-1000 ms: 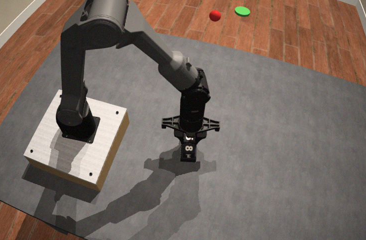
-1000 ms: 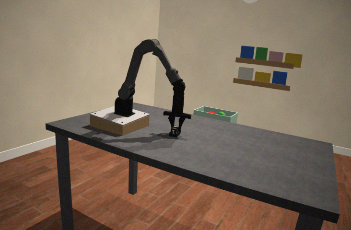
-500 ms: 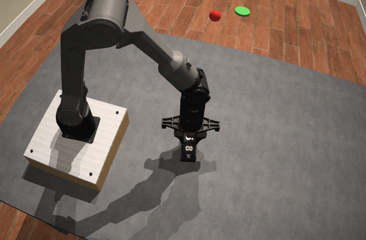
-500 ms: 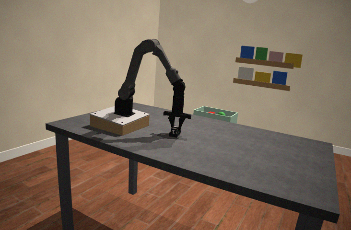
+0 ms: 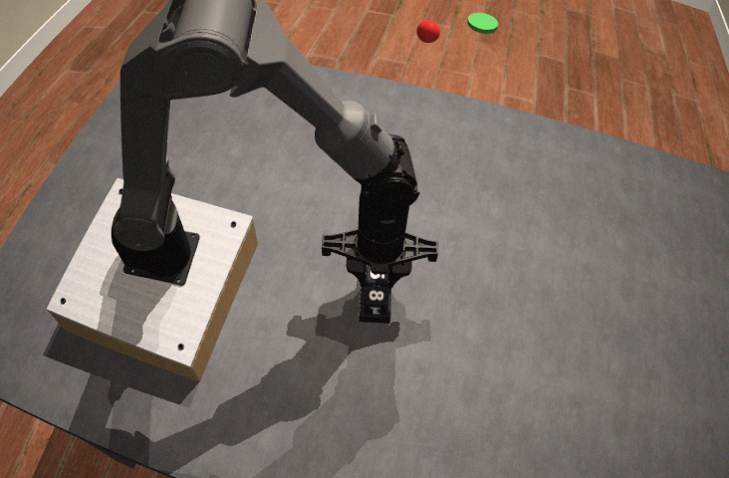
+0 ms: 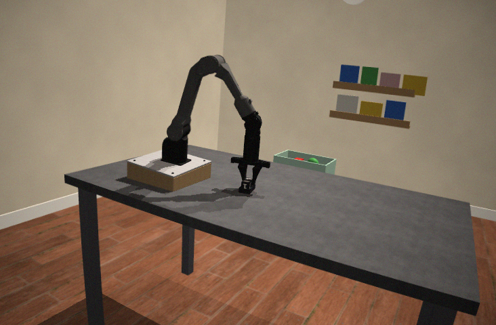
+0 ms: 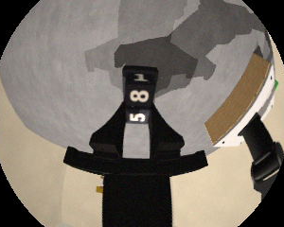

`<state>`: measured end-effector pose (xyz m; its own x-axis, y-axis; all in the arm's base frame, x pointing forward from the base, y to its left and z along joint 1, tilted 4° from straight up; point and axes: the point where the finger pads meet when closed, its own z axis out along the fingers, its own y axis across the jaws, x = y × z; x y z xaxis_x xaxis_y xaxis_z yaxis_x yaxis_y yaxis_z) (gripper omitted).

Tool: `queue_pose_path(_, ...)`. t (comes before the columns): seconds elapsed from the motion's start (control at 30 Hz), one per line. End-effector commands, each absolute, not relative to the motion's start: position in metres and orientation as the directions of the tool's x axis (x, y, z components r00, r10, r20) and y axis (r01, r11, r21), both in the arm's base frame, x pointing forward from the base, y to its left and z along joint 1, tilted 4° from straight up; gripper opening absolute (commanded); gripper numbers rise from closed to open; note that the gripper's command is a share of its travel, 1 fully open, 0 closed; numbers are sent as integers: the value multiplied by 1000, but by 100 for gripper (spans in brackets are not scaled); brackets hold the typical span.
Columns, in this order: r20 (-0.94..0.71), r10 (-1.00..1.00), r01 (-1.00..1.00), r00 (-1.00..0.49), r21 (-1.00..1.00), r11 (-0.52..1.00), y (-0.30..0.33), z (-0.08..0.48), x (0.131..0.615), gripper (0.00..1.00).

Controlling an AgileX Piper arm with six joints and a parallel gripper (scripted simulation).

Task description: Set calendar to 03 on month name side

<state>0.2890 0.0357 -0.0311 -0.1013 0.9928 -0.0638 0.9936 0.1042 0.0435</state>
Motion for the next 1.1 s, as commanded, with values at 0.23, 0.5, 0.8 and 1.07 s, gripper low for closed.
queue_pose_path(0.23, -63, 993, 993, -102, 48, 105, 39, 12, 288, 34)
queue_pose_path(0.5, -63, 993, 993, -102, 48, 105, 41, 54, 286, 34)
queue_pose_path(0.8, -64, 993, 994, -101, 43, 104, 41, 68, 284, 34)
queue_pose_path(1.07, -64, 993, 993, -103, 43, 106, 41, 68, 284, 34)
